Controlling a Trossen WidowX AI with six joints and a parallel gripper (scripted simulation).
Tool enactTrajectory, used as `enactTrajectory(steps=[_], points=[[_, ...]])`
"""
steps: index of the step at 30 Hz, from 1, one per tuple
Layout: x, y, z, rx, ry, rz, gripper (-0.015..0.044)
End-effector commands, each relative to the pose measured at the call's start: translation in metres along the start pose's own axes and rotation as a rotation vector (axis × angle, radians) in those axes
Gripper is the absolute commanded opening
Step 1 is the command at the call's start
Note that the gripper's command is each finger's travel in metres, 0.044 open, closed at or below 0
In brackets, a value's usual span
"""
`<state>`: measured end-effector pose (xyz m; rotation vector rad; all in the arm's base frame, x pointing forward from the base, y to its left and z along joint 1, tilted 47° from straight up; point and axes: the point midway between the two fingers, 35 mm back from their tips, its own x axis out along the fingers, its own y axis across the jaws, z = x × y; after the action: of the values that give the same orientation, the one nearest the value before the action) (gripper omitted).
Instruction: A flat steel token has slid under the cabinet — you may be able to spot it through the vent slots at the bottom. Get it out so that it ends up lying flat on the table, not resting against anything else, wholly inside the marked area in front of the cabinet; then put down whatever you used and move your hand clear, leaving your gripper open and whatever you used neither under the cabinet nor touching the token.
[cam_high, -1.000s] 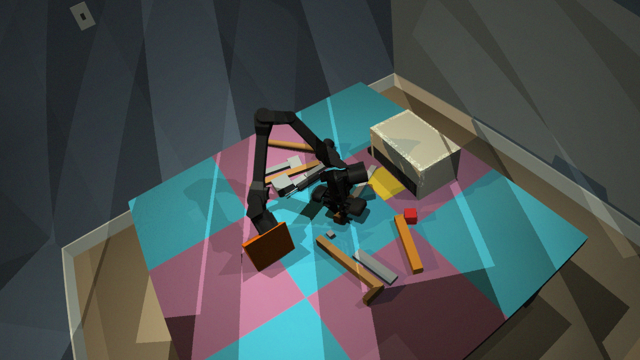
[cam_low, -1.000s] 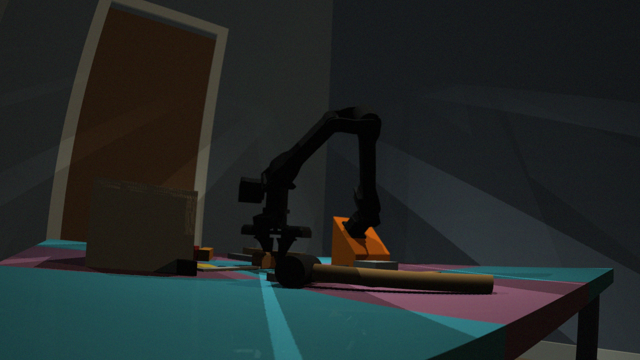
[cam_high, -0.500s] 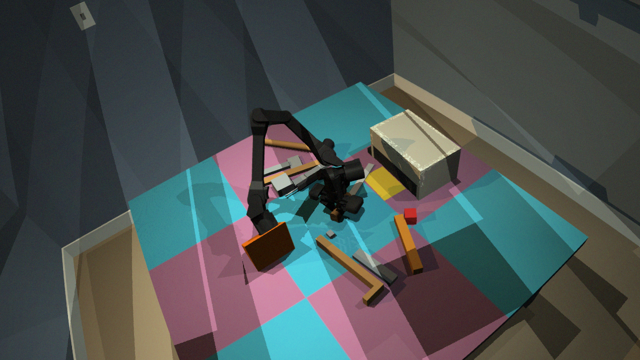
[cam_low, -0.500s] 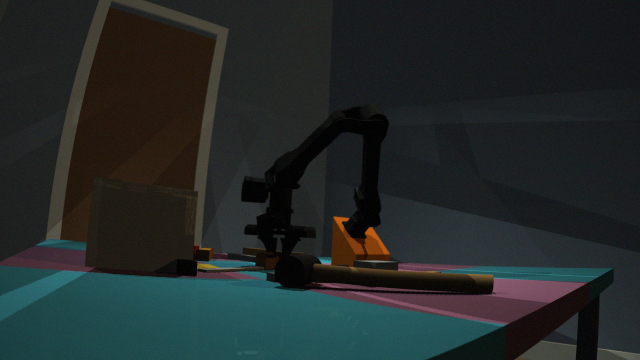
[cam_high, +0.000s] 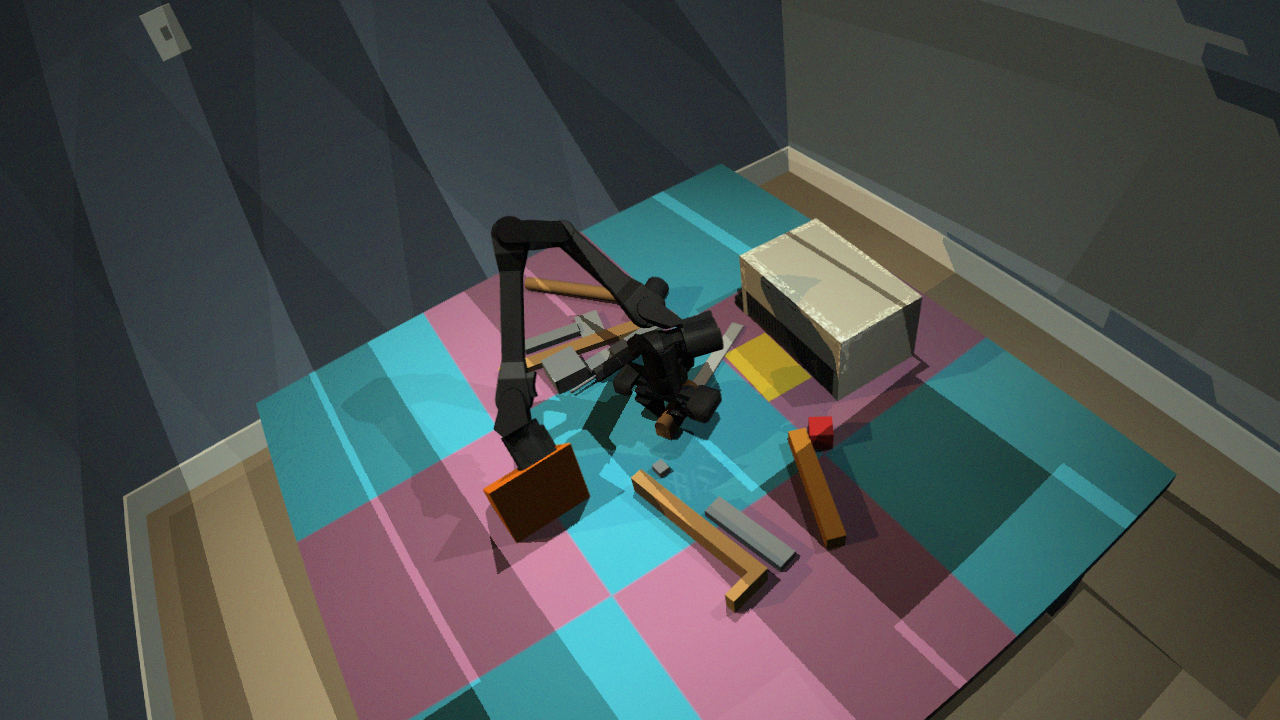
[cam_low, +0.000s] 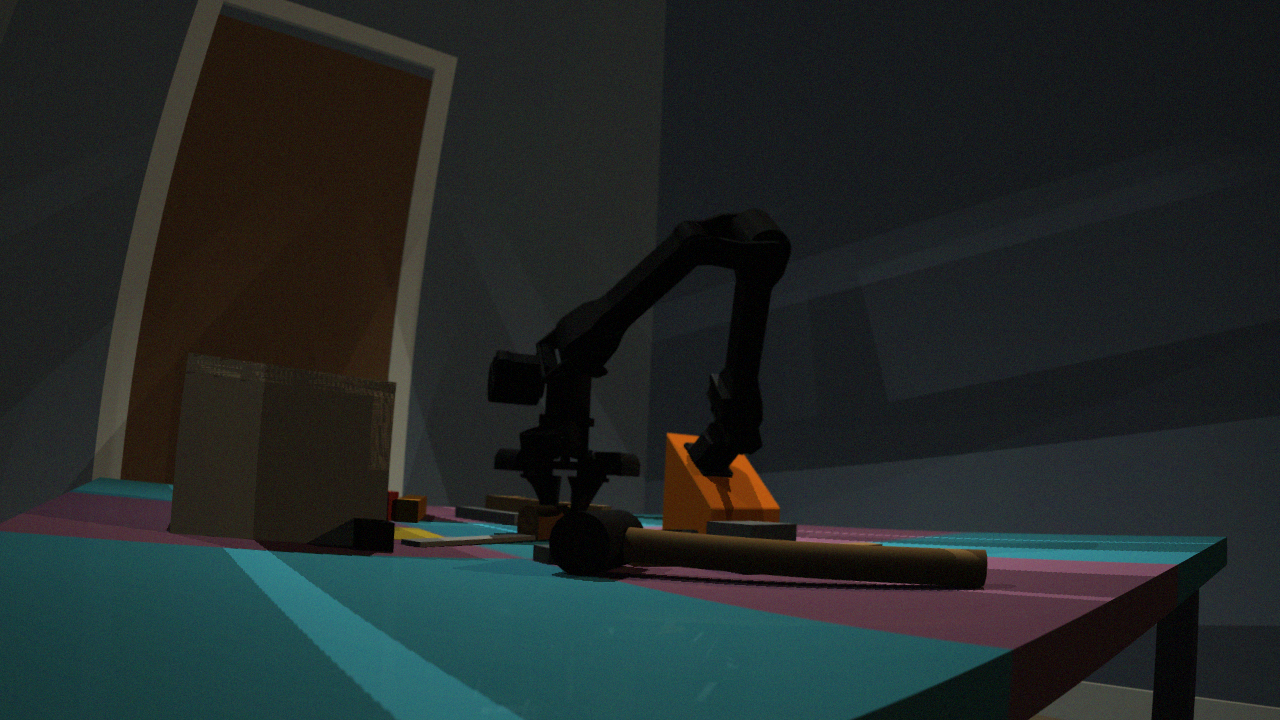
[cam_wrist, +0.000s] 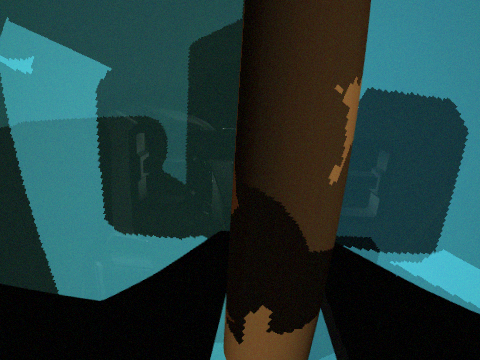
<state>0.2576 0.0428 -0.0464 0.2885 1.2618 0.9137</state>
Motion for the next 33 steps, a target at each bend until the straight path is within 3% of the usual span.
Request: enactTrajectory(steps=[1, 33], points=[[-0.002, 0.004, 0.003, -0.005, -0.007, -0.003, 0.0000], [-0.001, 0.027, 0.012, -0.004, -0.007, -0.002, 0.0000]])
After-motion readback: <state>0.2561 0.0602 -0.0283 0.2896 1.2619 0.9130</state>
